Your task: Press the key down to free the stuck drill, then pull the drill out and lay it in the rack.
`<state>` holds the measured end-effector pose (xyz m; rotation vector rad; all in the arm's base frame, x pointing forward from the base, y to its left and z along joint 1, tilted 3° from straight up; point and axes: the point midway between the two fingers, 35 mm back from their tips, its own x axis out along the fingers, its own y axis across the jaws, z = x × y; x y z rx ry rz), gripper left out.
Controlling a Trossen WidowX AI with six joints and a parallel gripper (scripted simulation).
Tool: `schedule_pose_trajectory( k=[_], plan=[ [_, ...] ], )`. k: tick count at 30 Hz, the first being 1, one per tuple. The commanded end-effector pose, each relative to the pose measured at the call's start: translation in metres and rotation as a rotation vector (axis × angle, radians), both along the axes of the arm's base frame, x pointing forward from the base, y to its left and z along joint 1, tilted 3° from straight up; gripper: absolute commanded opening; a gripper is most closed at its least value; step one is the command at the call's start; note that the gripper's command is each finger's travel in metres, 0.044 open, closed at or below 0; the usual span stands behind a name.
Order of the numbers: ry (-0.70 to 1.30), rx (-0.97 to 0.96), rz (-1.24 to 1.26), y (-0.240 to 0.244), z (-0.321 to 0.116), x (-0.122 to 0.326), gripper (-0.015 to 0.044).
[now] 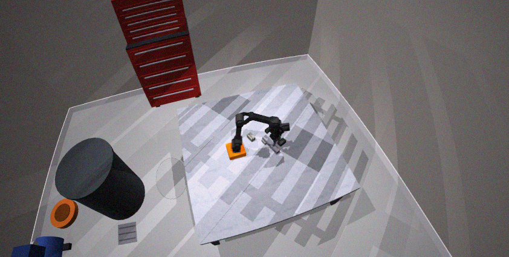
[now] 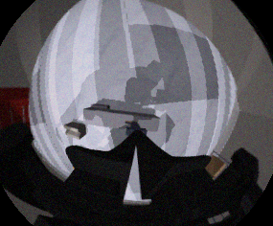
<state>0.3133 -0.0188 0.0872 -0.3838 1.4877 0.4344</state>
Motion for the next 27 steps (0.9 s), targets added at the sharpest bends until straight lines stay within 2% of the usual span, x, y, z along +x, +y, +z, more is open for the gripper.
schedule_pose_trajectory(
  k=[1,23,27],
  plan=[
    [0.051,-0.011,-0.002,-0.004,-0.023,-0.004,0.0],
    [0.051,-0.011,-0.002,-0.004,-0.032,-0.003,0.0],
    [0.051,-0.011,-0.002,-0.004,-0.011,0.001,0.0105]
  ],
)
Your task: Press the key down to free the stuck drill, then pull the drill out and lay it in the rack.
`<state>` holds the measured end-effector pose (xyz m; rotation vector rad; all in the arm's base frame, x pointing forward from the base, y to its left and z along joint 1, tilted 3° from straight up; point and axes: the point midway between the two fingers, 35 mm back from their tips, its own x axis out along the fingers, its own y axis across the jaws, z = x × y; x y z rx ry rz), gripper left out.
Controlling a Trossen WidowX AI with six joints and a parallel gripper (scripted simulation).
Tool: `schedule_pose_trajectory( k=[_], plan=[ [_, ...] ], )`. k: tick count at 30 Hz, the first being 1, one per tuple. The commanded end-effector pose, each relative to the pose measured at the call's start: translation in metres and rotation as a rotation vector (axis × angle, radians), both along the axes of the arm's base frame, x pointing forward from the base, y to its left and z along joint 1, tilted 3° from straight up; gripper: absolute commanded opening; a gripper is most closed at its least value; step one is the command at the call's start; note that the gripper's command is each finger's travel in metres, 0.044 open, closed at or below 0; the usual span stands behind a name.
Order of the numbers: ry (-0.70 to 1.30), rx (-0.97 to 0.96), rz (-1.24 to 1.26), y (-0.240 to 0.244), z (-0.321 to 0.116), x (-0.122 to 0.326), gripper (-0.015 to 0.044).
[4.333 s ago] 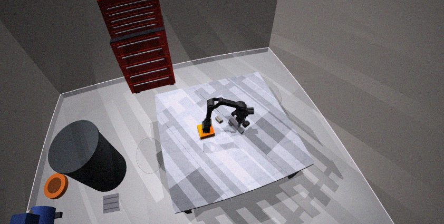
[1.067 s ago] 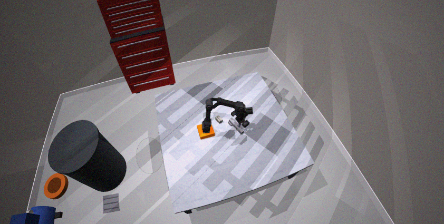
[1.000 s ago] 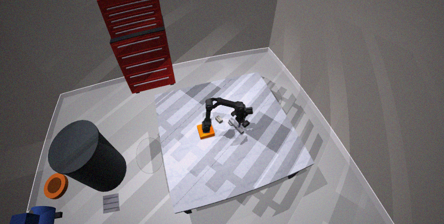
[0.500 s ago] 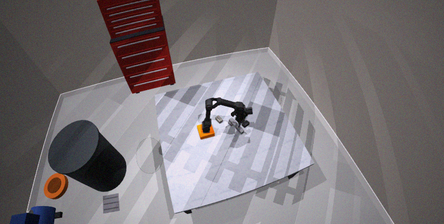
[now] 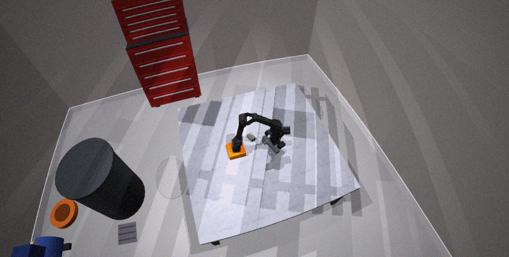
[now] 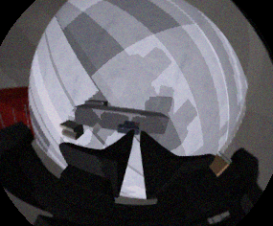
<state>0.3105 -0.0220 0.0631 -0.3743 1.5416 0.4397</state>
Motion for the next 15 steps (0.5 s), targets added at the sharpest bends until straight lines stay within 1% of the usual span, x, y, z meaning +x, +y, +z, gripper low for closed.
schedule_pose_trajectory(
  k=[1,6,10,11,13,15],
  plan=[
    [-0.003,-0.006,0.004,-0.001,0.022,0.005,0.0131],
    [-0.003,-0.006,0.004,0.0,0.074,0.006,0.0263],
    [-0.003,-0.006,0.004,0.0,0.076,0.006,0.0368],
    [-0.015,-0.004,0.024,0.002,0.068,0.007,0.0394],
    [-0.02,0.0,0.191,0.022,0.059,0.003,0.044],
    [-0.028,0.006,0.456,0.051,0.046,-0.007,0.044]
  ],
)
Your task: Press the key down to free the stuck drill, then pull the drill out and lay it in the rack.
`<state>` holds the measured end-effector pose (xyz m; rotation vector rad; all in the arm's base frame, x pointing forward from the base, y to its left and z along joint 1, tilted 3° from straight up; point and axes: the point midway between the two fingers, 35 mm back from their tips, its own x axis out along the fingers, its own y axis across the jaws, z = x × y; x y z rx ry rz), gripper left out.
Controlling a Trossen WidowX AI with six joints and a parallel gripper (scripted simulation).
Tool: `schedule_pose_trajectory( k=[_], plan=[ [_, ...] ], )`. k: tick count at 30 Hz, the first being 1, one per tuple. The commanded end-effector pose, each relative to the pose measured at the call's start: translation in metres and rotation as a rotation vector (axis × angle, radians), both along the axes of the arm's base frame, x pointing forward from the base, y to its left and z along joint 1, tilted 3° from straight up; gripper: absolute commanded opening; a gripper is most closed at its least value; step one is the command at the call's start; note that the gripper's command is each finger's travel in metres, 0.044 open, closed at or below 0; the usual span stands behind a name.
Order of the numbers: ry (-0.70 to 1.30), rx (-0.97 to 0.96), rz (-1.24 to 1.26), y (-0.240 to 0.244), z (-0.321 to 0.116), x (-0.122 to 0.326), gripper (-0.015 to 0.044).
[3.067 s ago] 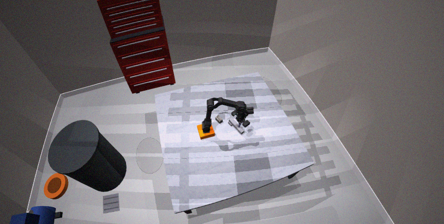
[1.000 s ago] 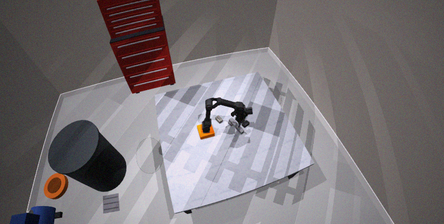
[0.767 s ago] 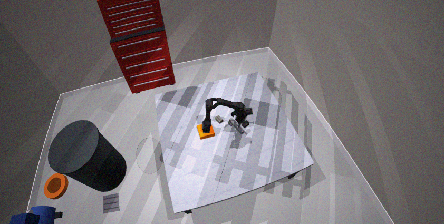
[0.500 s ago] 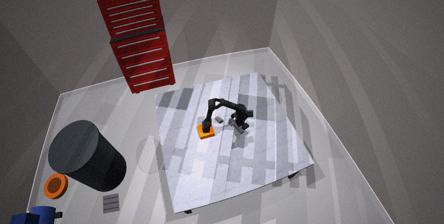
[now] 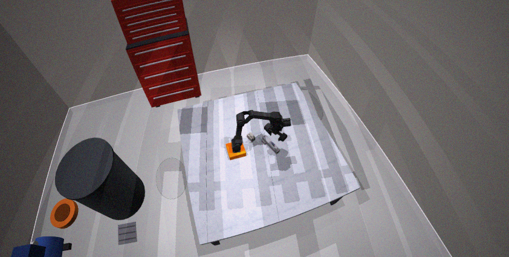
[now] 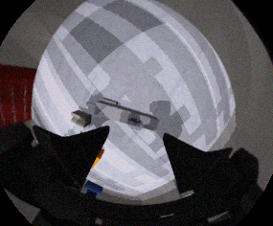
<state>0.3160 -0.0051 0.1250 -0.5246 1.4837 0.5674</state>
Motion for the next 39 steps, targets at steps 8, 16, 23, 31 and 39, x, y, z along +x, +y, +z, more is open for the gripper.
schedule_pose_trajectory(
  k=[8,16,23,31,39],
  plan=[
    [-0.02,0.02,1.164,0.115,-0.061,-0.068,0.044],
    [-0.027,0.025,1.393,0.131,-0.072,-0.088,0.044],
    [-0.027,0.025,1.393,0.131,-0.072,-0.088,0.044],
    [-0.027,0.025,1.393,0.131,-0.072,-0.087,0.044],
    [-0.027,0.025,1.393,0.129,-0.082,-0.086,0.044]
  ],
)
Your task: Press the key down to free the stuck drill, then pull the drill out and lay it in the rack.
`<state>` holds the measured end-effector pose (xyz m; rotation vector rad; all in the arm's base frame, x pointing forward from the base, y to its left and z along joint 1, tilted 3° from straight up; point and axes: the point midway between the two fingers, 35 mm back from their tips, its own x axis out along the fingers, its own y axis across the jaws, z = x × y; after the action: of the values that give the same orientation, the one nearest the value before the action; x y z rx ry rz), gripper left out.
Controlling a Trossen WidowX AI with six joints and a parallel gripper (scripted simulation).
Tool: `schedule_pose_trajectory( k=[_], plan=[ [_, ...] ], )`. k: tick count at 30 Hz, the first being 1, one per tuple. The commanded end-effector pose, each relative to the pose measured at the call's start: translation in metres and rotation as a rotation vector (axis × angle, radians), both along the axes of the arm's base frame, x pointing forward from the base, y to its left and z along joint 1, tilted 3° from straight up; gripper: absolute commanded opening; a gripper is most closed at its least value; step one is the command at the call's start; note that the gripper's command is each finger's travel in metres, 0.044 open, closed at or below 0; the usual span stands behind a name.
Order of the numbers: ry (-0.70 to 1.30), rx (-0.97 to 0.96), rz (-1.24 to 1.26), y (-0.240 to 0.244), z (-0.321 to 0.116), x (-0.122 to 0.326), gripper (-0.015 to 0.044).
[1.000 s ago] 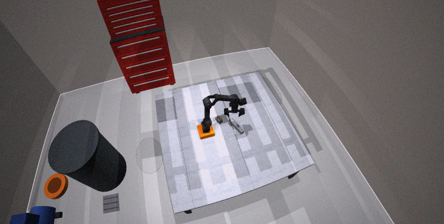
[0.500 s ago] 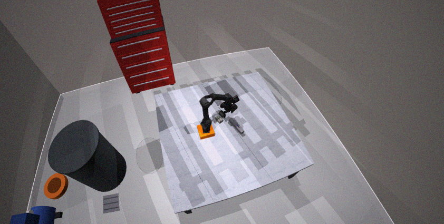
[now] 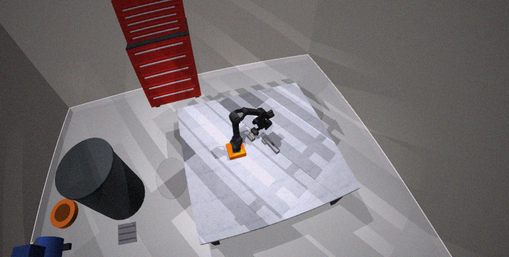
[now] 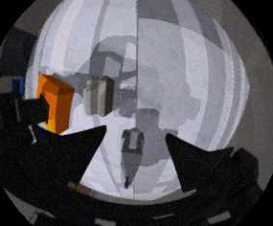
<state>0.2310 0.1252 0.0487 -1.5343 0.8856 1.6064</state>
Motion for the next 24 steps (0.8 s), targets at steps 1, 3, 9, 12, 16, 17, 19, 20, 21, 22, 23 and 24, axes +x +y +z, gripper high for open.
schedule_pose_trajectory(
  k=[1,3,9,12,16,17,19,20,21,22,23,24],
  plan=[
    [0.006,-0.001,0.006,-0.001,-0.008,0.0,0.044],
    [0.006,-0.001,0.006,-0.002,-0.011,0.0,0.044],
    [0.006,-0.001,0.006,-0.004,-0.021,0.001,0.044],
    [0.006,-0.001,0.006,-0.005,-0.025,0.002,0.044],
    [0.006,-0.001,0.006,-0.006,-0.032,0.002,0.044],
    [0.006,-0.001,0.006,-0.006,-0.033,0.003,0.044],
    [0.006,-0.002,0.006,-0.007,-0.037,0.003,0.044],
    [0.006,-0.002,0.006,-0.007,-0.038,0.003,0.044],
    [0.006,-0.002,0.006,-0.008,-0.04,0.003,0.044],
    [0.006,-0.002,0.006,-0.008,-0.041,0.003,0.044],
    [0.006,-0.002,0.006,-0.008,-0.043,0.003,0.044],
    [0.006,-0.002,0.006,-0.009,-0.044,0.003,0.044]
  ],
)
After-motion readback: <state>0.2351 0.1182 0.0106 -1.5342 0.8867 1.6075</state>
